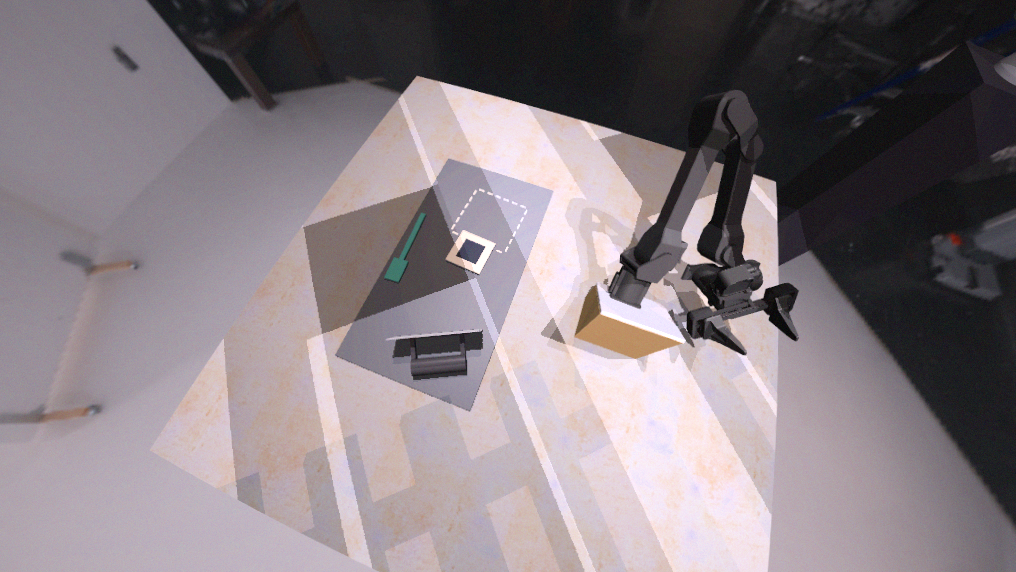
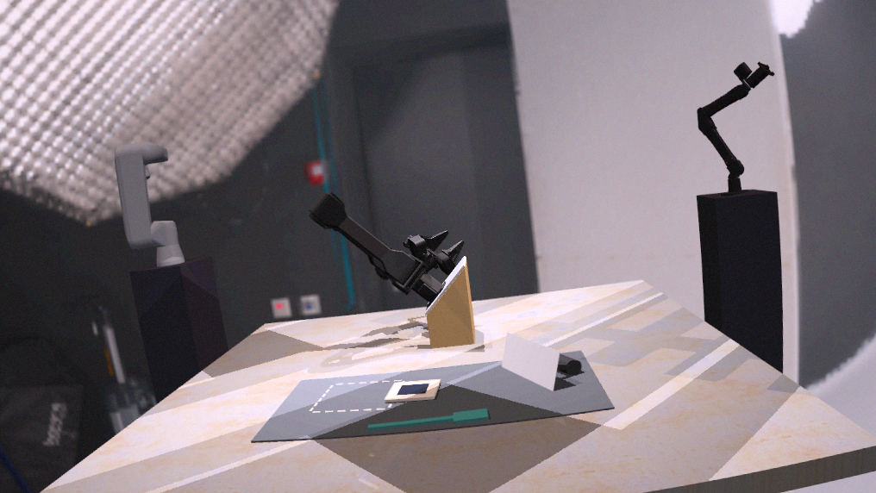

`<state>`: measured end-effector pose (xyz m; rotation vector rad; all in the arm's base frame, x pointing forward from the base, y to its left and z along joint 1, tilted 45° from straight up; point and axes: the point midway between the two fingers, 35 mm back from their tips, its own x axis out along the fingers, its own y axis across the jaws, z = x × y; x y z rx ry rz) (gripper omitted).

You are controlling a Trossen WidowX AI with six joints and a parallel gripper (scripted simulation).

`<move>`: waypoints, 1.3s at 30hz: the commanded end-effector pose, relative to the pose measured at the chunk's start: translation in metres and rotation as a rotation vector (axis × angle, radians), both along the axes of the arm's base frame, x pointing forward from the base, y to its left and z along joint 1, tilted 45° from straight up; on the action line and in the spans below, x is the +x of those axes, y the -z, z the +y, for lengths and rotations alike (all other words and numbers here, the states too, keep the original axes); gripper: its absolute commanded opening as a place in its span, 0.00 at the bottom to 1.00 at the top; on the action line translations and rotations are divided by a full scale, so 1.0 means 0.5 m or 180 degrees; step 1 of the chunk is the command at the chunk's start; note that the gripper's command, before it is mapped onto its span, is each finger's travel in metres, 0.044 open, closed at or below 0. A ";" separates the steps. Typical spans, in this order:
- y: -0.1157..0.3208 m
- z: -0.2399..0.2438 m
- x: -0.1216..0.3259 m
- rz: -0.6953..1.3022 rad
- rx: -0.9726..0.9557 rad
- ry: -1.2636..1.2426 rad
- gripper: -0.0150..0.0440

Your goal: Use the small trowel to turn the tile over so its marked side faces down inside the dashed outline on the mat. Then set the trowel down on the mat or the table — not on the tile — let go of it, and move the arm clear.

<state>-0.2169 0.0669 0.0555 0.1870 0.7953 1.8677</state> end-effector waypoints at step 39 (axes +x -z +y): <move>-0.043 -0.183 -0.093 -0.1118 0.0368 -0.1424 0.42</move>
